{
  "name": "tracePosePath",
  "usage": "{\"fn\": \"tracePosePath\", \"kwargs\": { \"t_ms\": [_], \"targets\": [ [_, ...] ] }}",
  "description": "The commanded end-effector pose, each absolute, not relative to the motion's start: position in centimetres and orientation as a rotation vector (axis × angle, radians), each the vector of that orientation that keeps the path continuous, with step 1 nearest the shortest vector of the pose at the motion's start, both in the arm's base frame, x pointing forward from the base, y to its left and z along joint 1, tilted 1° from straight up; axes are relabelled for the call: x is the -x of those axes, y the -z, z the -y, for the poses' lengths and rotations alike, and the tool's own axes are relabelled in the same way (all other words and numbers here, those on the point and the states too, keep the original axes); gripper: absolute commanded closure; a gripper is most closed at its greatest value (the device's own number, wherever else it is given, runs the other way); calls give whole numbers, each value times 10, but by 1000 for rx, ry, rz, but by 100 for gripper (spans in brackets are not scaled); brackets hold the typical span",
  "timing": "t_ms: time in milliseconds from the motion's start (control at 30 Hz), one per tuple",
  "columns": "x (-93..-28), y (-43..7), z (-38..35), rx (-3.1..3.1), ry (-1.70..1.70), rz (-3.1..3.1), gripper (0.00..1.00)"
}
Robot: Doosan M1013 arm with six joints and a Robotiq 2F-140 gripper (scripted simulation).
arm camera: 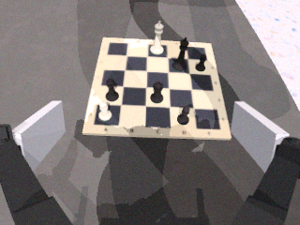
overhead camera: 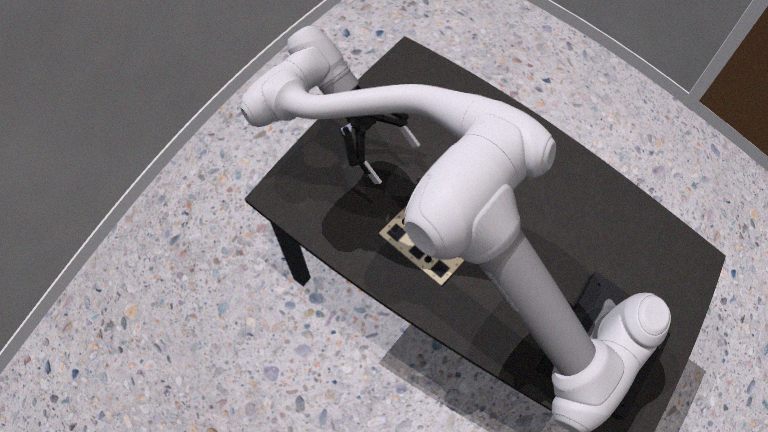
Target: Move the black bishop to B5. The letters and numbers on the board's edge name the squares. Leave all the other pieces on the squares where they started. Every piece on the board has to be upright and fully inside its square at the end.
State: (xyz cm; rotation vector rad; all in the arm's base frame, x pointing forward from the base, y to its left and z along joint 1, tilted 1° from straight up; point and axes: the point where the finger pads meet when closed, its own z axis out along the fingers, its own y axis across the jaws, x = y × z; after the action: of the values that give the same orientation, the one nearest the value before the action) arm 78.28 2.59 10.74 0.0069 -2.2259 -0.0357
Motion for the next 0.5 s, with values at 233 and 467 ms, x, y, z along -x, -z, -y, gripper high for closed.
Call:
{"fn": "tracePosePath", "kwargs": {
  "t_ms": [233, 467],
  "targets": [
    [-742, -116, -2, -91, 62, 2589, 0],
    [-712, -121, 9, -153, 51, 2797, 0]
  ]
}}
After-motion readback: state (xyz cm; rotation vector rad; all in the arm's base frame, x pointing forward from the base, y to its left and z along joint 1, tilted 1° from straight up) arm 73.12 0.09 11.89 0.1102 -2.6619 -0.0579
